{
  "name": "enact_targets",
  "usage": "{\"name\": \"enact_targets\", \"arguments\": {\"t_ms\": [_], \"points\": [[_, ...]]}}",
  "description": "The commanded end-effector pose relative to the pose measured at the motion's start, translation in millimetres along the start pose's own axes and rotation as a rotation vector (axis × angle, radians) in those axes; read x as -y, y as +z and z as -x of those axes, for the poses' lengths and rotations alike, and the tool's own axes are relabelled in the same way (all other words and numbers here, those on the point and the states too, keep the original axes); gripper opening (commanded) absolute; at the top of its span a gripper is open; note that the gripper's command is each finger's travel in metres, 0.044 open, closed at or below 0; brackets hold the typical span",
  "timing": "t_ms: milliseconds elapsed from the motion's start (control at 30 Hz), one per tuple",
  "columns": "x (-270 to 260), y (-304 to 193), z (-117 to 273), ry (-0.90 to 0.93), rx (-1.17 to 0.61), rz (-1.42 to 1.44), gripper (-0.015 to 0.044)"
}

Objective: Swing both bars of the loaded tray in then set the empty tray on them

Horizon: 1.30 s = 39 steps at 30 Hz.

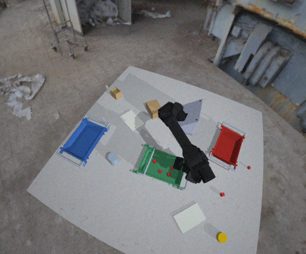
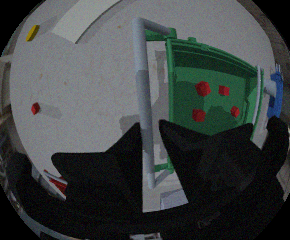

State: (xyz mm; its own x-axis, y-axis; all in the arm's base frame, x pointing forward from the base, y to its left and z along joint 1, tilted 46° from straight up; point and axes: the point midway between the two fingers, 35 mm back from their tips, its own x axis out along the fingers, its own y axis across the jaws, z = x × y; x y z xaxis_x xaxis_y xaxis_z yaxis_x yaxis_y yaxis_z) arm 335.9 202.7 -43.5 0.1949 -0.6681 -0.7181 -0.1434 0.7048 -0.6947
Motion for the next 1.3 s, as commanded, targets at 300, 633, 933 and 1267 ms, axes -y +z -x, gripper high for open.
{"name": "enact_targets", "arguments": {"t_ms": [300, 633, 933, 1267], "points": [[42.3, 2.2, 1.3, -0.014, -0.002, -0.01, 0.0086], [62.4, 2.2, -14.0, -0.016, -0.002, -0.01, 0.0086], [56.1, 3.0, 25.4, -0.014, -0.002, -0.01, 0.0086], [57.7, 4.0, 20.7, -0.014, 0.005, -0.008, 0.0086]]}}
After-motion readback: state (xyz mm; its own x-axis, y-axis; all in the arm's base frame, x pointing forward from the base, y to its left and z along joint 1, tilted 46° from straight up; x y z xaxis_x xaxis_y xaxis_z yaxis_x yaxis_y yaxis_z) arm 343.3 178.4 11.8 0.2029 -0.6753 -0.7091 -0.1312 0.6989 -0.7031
